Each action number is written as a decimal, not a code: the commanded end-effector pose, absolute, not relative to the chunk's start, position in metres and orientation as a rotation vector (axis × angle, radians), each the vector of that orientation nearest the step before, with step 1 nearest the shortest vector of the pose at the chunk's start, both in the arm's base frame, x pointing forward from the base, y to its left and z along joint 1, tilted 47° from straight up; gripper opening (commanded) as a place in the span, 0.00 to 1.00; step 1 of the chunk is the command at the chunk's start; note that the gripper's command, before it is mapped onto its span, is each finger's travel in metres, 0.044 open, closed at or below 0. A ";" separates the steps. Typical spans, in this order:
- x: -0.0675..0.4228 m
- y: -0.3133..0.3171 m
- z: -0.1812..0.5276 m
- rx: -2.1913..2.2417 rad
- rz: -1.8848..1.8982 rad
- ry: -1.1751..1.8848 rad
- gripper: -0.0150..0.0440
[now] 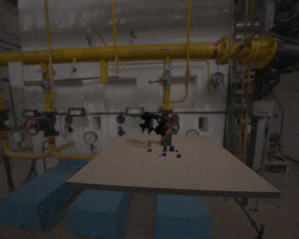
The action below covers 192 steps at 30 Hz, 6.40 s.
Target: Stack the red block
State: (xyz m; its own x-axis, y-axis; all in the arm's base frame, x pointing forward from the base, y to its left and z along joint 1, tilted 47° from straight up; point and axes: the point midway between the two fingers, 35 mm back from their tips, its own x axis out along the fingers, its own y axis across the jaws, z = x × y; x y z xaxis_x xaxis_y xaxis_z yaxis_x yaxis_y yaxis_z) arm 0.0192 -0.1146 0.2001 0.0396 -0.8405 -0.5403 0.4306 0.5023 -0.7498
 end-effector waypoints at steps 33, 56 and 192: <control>0.033 -0.159 0.221 0.100 -0.780 1.001 1.00; 0.111 -0.203 0.215 0.294 -0.602 1.137 1.00; 0.393 0.103 -0.122 -0.184 -0.899 1.118 0.60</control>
